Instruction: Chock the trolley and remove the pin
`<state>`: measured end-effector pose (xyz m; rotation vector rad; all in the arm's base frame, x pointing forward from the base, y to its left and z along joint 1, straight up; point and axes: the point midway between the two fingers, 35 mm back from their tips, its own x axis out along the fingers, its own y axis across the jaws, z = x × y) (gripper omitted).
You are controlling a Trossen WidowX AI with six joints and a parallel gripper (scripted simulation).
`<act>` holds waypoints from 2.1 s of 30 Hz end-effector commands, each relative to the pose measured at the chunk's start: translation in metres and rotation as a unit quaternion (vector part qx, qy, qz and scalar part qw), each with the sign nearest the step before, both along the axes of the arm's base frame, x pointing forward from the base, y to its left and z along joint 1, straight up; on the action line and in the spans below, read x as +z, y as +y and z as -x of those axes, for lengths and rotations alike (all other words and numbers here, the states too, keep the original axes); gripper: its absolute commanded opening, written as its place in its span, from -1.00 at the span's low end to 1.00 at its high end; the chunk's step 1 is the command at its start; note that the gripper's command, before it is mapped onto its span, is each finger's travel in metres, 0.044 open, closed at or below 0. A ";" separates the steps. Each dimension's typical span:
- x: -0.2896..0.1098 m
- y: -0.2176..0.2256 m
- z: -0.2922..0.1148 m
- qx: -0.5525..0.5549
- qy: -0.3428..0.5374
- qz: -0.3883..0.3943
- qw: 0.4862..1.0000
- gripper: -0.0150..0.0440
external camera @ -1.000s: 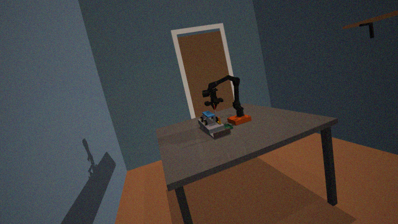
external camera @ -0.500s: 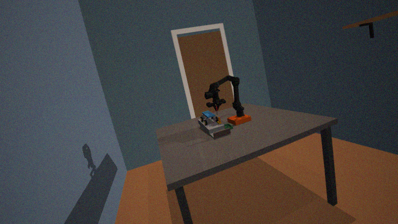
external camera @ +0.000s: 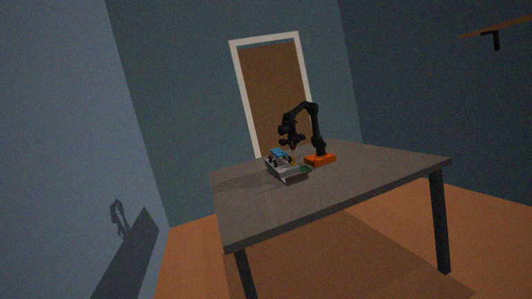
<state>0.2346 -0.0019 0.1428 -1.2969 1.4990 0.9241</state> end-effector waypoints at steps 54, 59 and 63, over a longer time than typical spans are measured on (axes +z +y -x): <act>-0.011 0.064 -0.007 0.471 0.076 -0.095 0.874 -0.49; -0.011 0.063 -0.007 0.537 0.080 -0.103 0.834 -0.49; -0.011 0.062 -0.007 0.587 0.081 -0.107 0.799 -0.49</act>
